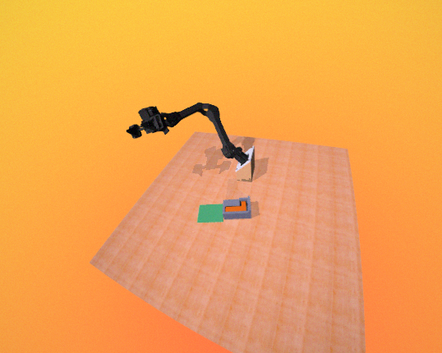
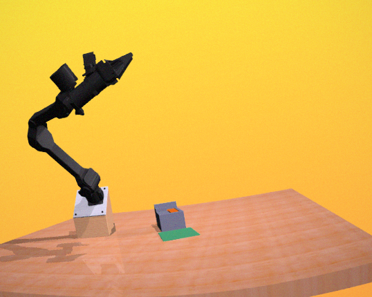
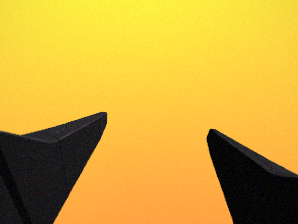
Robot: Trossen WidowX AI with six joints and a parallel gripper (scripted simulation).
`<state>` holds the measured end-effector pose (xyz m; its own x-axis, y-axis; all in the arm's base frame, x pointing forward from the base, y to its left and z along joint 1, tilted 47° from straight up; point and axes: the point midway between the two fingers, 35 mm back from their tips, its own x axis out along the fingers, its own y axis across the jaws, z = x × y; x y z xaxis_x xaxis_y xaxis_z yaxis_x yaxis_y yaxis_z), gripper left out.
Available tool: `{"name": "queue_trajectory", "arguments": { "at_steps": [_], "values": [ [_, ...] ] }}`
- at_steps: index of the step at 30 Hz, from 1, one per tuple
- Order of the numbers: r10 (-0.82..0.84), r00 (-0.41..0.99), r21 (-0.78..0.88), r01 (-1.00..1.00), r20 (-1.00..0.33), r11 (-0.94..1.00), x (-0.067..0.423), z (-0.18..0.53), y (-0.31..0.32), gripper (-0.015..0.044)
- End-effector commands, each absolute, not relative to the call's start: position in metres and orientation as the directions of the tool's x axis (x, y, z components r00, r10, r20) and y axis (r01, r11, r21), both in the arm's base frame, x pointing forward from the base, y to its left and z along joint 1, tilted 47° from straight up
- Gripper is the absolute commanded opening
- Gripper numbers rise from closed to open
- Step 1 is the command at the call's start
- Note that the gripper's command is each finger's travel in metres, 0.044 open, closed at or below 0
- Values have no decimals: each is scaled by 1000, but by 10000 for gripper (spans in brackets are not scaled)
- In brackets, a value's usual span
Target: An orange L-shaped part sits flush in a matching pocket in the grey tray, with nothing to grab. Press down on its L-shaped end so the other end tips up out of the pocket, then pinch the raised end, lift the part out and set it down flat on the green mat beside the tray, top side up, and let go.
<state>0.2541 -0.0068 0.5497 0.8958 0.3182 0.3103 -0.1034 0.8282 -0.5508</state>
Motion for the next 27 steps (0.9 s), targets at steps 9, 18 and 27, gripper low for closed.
{"name": "queue_trajectory", "arguments": {
  "at_steps": [9, 18, 27],
  "values": [
    [284, 945, -383, -205, 161, 901, 315, 497, -15, 180],
    [215, 915, 27, -219, -341, 975, 410, 334, 5, 180],
    [18, 516, 33, 21, -857, 999, 407, 133, 50, 180]
  ]
}}
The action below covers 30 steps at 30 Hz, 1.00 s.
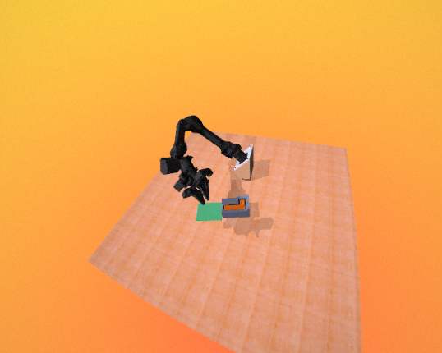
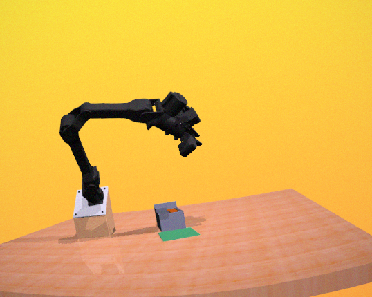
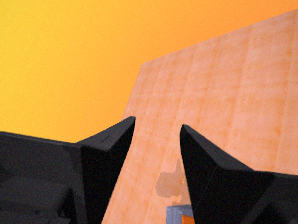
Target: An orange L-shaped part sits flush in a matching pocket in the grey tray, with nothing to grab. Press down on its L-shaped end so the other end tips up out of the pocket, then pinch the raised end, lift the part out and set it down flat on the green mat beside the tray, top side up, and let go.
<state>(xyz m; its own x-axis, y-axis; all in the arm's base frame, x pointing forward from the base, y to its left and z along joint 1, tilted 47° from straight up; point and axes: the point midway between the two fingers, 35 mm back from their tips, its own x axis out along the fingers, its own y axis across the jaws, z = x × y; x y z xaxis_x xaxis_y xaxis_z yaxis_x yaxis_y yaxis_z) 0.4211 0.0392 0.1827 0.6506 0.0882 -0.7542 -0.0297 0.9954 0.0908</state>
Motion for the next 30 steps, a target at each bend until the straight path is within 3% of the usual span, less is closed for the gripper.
{"name": "queue_trajectory", "arguments": {
  "at_steps": [1, 6, 9, 12, 30],
  "values": [
    [-26, 449, -8, 41, -893, 999, 399, 112, 53, 180],
    [-333, 112, -332, 30, -936, 943, 339, 22, 62, 180],
    [-552, -14, -550, -64, -834, 833, 302, -9, 57, 180],
    [-707, -46, -692, -166, -706, 702, 278, -22, 52, 180],
    [-719, -45, -704, -173, -693, 689, 273, -74, -3, 180]
  ]
}}
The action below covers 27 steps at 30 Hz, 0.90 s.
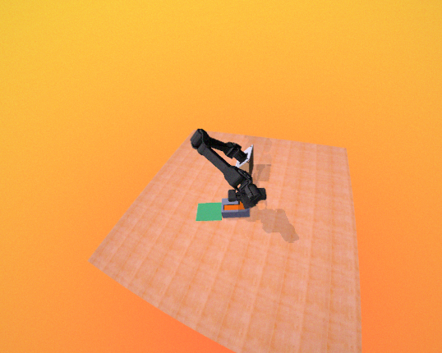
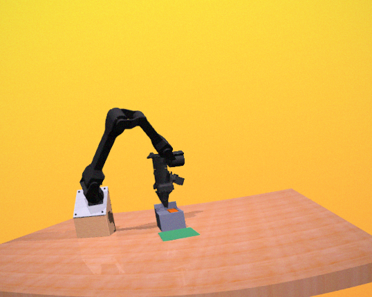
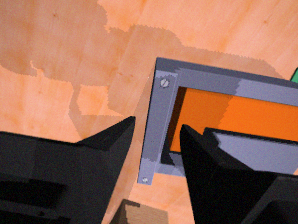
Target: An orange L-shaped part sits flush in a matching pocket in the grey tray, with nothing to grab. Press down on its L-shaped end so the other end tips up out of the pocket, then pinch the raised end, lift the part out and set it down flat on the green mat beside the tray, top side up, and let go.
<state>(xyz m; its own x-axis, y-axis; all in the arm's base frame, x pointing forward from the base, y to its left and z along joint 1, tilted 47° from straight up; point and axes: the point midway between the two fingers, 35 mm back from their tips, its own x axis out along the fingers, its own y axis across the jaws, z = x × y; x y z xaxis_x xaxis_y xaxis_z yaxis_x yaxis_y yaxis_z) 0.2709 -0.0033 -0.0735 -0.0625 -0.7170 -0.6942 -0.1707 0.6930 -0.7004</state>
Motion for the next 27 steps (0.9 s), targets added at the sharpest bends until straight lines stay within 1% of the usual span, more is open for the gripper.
{"name": "queue_trajectory", "arguments": {
  "at_steps": [1, 27],
  "values": [
    [-719, -45, -704, -174, -693, 689, 273, -75, -4, 180],
    [-721, -45, -705, -174, -692, 688, 271, -98, -29, 180]
  ]
}}
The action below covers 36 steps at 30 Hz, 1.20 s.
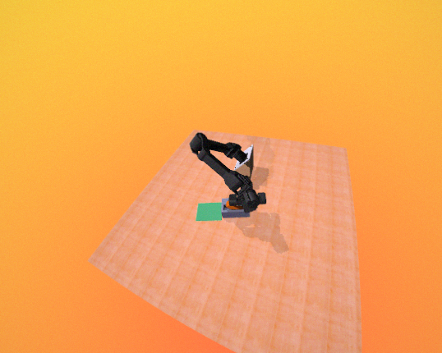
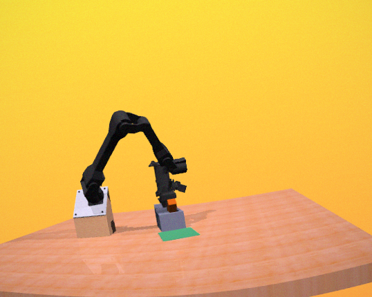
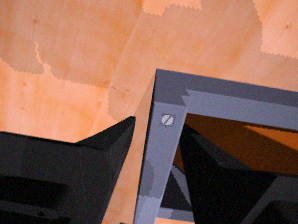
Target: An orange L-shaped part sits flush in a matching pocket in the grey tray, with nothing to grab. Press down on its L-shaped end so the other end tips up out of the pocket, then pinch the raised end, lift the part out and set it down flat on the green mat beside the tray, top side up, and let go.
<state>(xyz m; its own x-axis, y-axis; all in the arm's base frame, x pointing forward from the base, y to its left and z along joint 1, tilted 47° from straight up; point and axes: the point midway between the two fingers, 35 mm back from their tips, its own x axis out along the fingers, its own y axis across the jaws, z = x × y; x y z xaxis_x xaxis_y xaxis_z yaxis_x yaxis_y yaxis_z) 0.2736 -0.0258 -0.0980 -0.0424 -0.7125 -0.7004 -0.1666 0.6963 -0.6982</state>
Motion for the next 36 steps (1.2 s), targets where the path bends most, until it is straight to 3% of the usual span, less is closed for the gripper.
{"name": "queue_trajectory", "arguments": {
  "at_steps": [1, 28, 36],
  "values": [
    [-721, -45, -705, -174, -692, 688, 271, -98, -29, 180],
    [-719, -45, -704, -173, -693, 689, 270, -95, -8, 180],
    [-717, -45, -701, -174, -696, 692, 277, -25, 50, 180]
  ]
}}
